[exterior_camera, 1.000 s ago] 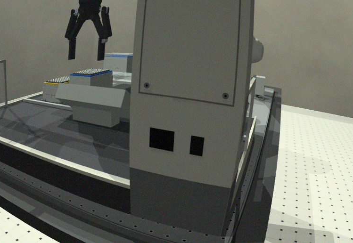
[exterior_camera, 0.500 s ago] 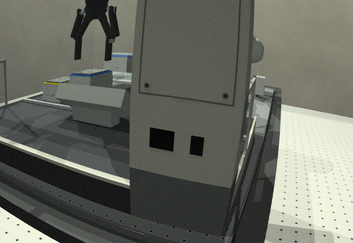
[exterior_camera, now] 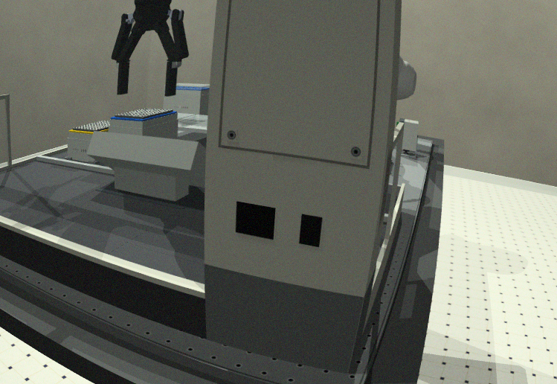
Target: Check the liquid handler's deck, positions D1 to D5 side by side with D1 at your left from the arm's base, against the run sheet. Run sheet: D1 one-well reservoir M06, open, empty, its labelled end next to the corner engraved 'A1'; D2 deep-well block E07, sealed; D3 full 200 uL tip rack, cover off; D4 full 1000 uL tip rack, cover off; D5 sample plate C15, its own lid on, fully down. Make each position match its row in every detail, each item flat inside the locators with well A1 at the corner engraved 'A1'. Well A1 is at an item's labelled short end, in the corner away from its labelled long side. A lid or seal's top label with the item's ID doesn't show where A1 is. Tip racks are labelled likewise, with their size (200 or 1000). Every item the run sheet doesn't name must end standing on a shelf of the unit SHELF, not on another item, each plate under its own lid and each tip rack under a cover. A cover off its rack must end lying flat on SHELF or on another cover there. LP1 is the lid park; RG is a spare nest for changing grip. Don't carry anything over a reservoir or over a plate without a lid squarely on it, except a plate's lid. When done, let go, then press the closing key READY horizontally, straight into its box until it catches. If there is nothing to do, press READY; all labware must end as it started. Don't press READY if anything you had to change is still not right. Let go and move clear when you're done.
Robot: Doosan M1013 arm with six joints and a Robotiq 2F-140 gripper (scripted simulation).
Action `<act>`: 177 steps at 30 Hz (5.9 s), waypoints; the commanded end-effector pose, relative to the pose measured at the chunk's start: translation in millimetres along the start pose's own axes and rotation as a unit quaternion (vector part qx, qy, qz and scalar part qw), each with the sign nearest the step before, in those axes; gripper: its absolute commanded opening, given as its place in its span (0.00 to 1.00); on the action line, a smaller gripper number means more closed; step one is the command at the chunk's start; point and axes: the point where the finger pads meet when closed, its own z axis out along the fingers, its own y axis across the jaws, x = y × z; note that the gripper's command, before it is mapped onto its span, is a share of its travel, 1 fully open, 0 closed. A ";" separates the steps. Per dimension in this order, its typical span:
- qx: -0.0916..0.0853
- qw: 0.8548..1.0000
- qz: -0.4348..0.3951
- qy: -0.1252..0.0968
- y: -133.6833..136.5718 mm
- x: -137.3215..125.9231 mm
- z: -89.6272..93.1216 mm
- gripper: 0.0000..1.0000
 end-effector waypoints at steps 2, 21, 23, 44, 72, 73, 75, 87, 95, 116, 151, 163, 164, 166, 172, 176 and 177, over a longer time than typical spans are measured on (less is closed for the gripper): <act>0.000 1.000 0.000 0.001 -0.1 0.3 -1.8 0.79; 0.000 1.000 0.000 0.001 -49.9 0.3 -1.8 0.79; 0.000 1.000 0.000 0.001 -55.0 0.3 -1.7 0.79; 0.000 1.000 0.000 0.001 -124.0 0.3 -1.7 0.79; 0.000 1.000 0.000 0.001 -124.1 0.4 -1.8 0.79; 0.000 1.000 0.000 0.001 -124.1 0.4 -1.8 0.79; 0.000 1.000 0.000 0.001 -134.0 0.3 -1.7 0.79; 0.000 1.000 0.000 0.001 -194.1 0.3 -1.7 0.79; 0.000 1.000 0.000 0.001 -224.1 0.3 -1.7 0.79; 0.000 1.000 0.000 0.001 -248.2 0.3 -1.8 0.79; 0.000 1.000 0.000 0.001 -323.1 0.3 -1.8 0.79; 0.000 1.000 0.000 0.001 -372.1 0.3 -1.8 0.79; 0.000 1.000 0.000 0.001 -372.1 0.3 -1.8 0.79; 0.000 1.000 0.000 0.001 -372.1 0.3 -1.8 0.79; 0.000 1.000 0.000 0.001 -372.1 0.3 -1.8 0.79; 0.000 1.000 0.000 0.001 -372.2 0.3 -1.8 0.79; 0.000 1.000 0.000 0.001 -372.2 0.3 -1.8 0.79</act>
